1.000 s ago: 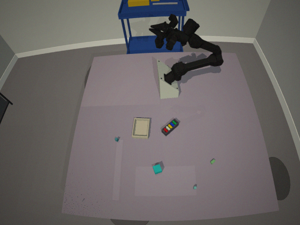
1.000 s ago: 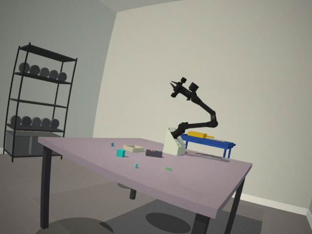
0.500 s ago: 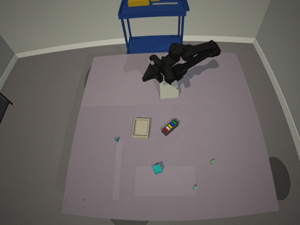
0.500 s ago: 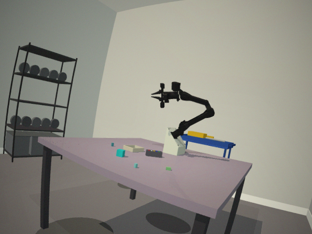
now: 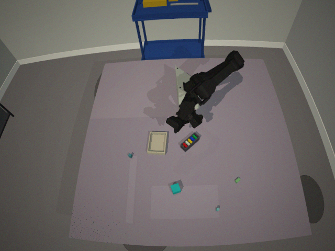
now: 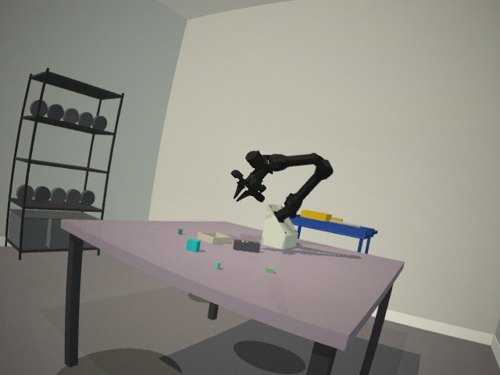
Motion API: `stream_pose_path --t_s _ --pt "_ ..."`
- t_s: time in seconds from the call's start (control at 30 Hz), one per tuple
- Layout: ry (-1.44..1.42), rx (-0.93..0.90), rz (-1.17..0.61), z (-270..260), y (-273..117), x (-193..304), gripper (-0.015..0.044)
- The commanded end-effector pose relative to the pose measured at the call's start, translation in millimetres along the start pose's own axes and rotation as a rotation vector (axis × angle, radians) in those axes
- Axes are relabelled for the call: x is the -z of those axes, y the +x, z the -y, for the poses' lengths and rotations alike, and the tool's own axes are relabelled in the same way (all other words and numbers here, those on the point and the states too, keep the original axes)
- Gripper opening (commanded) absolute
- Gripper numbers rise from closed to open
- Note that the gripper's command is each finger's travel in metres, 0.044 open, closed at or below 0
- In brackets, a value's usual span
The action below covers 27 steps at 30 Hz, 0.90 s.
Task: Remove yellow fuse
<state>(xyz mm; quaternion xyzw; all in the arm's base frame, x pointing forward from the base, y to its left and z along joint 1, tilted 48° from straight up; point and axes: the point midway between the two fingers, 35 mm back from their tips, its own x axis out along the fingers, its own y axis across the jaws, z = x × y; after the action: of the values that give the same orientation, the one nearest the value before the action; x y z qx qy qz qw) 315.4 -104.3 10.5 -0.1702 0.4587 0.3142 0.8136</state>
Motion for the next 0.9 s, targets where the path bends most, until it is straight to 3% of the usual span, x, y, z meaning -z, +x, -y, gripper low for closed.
stream_pose_path --t_s 0.0,0.2,0.87 --pt "0.069 -0.294 0.027 -54.6 46.4 -26.2 0.007" --pt "0.171 -0.592 -0.005 -118.2 81.8 -44.8 0.007" --pt "0.173 -0.596 -0.006 -128.1 85.6 -39.2 0.007"
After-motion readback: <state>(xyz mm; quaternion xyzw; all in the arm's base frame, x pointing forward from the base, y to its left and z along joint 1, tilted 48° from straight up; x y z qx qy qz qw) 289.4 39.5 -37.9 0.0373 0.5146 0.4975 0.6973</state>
